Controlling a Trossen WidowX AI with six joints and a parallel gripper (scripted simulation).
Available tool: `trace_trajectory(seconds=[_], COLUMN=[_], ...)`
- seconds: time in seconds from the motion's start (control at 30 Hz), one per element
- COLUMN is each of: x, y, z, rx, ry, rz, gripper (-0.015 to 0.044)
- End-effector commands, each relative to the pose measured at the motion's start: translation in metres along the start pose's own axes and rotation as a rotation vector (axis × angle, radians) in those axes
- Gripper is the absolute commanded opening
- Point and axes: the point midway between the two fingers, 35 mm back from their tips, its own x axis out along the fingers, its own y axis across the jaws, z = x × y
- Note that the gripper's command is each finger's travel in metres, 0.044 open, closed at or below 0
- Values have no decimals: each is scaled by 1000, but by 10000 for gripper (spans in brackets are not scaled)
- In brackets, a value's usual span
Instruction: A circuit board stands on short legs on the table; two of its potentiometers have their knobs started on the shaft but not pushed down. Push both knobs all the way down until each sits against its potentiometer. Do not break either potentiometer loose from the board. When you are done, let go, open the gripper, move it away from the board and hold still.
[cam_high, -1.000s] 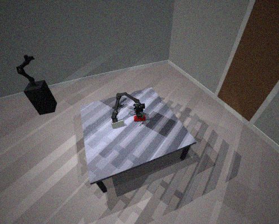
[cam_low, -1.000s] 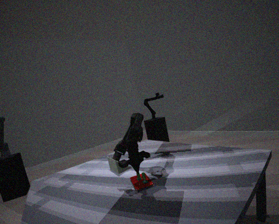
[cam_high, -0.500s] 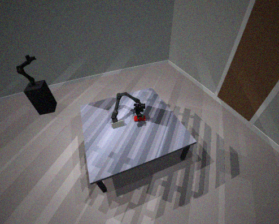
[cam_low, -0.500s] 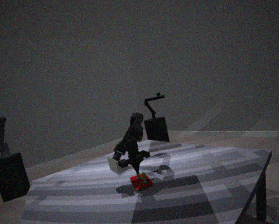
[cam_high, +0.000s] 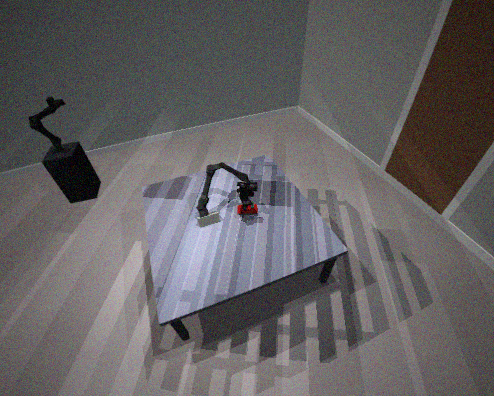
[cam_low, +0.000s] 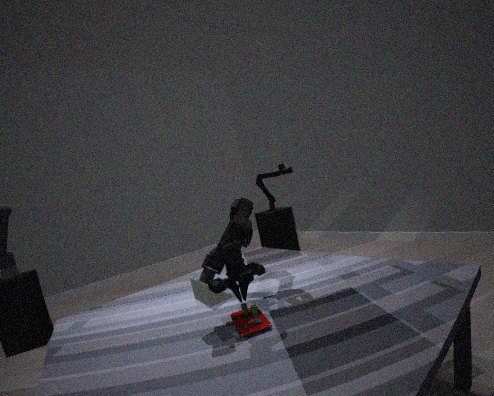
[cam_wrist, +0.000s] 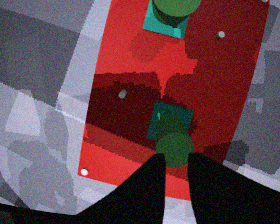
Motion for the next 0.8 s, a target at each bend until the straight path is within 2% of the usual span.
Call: trace_trajectory(seconds=[0.0,0.1,0.27,0.37,0.77], x=[1,1,-8,-9,-16], y=[0,0,-5,-5,-4], z=[0,0,0,2,12], rx=[1,1,-57,27,441], ry=[1,1,-53,-52,-45], rz=[0,0,-4,-2,7], gripper=[131,210,79,0,0])
